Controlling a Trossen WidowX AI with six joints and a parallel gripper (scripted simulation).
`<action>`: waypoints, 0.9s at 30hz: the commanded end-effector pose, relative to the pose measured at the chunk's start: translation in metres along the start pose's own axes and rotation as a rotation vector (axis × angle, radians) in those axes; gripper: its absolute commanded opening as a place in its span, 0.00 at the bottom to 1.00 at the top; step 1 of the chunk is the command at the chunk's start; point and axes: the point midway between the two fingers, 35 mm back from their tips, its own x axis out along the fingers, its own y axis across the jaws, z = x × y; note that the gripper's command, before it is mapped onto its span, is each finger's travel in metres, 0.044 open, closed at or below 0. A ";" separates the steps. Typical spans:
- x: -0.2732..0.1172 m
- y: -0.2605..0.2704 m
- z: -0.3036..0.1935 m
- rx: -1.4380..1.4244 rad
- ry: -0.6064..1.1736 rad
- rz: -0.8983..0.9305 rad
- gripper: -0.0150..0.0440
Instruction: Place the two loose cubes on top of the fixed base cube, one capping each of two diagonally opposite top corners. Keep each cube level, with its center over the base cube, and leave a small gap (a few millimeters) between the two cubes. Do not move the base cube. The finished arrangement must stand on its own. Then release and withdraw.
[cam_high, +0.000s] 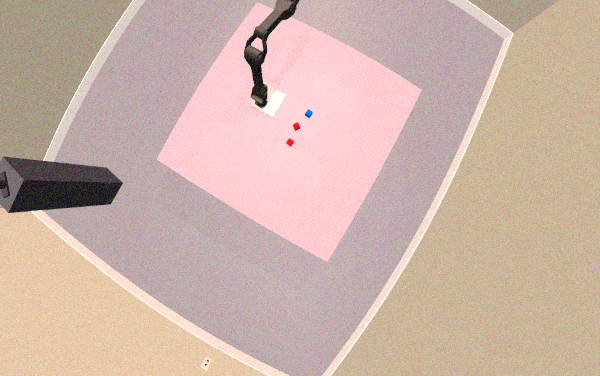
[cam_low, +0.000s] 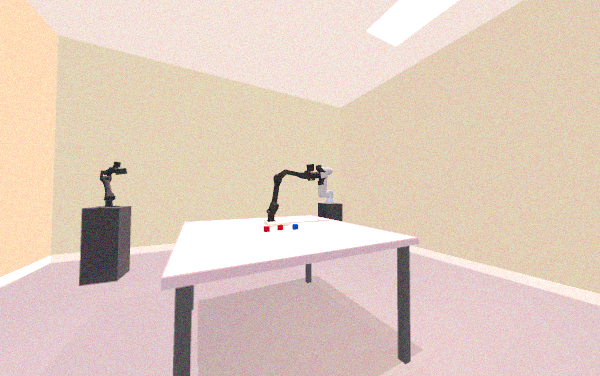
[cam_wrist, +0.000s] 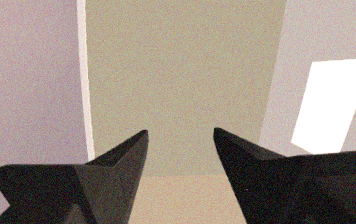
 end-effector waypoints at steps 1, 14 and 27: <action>-0.013 0.022 -0.040 0.047 0.084 0.087 0.70; -0.103 0.112 -0.180 0.283 0.442 0.420 0.70; -0.249 0.182 -0.261 0.595 0.839 0.676 0.70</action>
